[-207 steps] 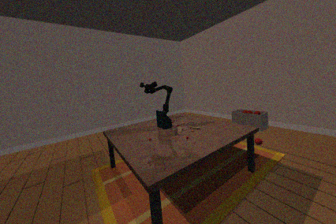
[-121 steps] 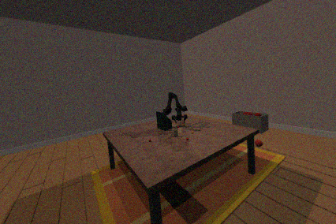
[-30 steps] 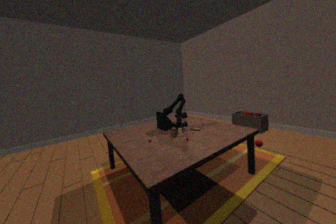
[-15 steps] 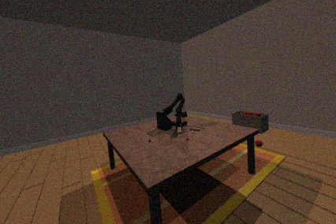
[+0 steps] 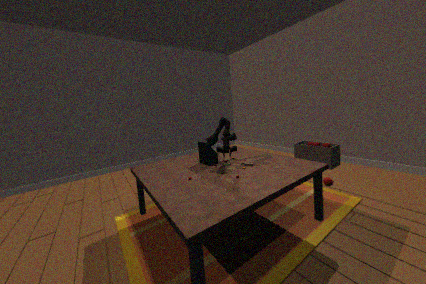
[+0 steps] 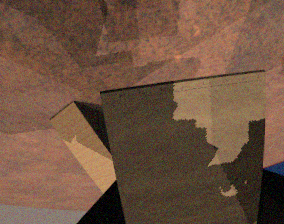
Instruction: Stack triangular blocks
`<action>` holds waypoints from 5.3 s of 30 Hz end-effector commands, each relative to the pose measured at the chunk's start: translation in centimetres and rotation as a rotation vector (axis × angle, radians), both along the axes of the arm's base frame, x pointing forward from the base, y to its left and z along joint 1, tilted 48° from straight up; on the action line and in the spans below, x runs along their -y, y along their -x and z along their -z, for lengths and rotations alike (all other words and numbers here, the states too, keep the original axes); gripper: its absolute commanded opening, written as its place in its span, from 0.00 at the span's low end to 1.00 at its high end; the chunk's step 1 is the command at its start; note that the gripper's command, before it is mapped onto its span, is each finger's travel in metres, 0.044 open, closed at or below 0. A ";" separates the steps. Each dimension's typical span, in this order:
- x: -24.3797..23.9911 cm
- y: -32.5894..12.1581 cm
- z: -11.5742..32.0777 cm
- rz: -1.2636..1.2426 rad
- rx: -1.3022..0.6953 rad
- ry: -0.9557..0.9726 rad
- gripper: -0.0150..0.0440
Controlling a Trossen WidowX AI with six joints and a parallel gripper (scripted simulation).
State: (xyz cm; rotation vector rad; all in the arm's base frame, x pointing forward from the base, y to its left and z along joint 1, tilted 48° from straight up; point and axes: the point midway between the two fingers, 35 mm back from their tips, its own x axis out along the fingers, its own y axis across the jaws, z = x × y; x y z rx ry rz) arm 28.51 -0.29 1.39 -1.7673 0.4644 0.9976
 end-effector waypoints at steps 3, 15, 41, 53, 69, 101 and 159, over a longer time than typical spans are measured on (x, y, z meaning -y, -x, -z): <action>1.1 0.3 -1.5 -0.003 0.019 0.002 0.25; 1.0 0.3 -1.0 0.063 -0.040 -0.072 0.25; 1.4 0.1 0.1 0.584 -0.420 -0.556 0.25; 1.6 0.0 0.2 0.858 -0.617 -0.754 0.25; 2.0 -0.2 0.0 1.250 -0.898 -0.983 0.25; 4.5 -0.9 -0.2 1.797 -1.278 -1.195 0.25; 8.4 -3.1 10.8 1.791 -1.281 -1.199 0.25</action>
